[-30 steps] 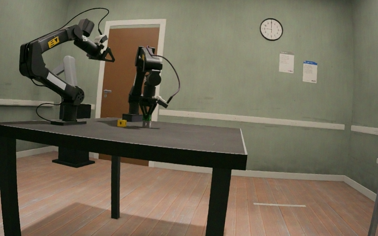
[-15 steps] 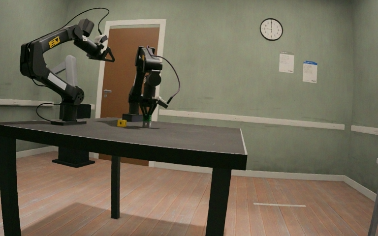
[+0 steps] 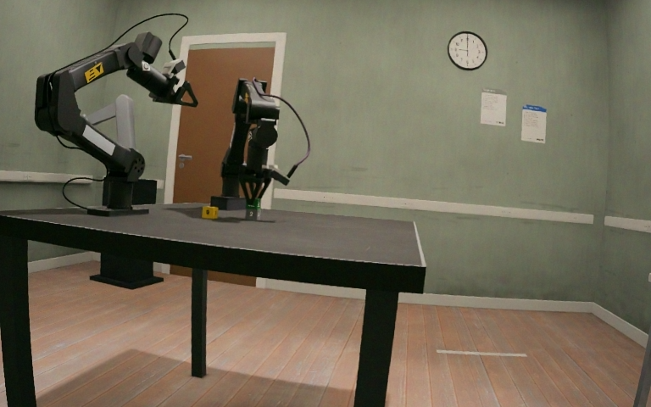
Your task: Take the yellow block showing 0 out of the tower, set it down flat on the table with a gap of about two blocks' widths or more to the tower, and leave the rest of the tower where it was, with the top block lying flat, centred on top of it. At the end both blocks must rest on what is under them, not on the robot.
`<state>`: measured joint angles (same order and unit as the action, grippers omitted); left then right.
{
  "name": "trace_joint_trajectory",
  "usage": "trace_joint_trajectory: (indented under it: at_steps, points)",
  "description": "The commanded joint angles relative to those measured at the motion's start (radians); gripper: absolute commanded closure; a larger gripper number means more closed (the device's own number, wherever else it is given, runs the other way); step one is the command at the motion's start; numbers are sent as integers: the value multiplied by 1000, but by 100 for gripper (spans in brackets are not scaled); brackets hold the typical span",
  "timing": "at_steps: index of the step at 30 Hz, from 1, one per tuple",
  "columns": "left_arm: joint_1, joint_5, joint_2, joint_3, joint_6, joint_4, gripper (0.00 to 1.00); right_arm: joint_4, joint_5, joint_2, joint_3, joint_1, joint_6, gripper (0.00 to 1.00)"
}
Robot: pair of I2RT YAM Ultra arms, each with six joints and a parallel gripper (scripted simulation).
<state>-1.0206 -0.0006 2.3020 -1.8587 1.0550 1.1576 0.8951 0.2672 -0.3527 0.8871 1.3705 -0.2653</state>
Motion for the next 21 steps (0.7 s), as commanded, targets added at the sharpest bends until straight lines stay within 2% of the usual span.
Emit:
trace_joint_trajectory:
  at_steps: [1, 8, 9, 11, 14, 21]
  points:
    - [14, -6, -54, -1, -10, -4, 44, -12, 14, 34, 2, 12, -7, 0]
    - [6, -4, -64, -52, -2, 59, 44, -12, 17, 34, 2, 15, -8, 0]
    - [5, -4, -66, -57, -1, 65, 33, -12, 18, 34, 2, 16, -8, 0]
    - [5, -4, -66, -57, -1, 65, 33, -12, 18, 34, 2, 16, -8, 0]
    - [5, -4, -72, -92, -1, 105, 0, -12, 19, 33, 2, 17, -9, 0]
    - [3, -3, -10, -222, 6, 227, 0, -12, 21, 33, 2, 19, -9, 0]
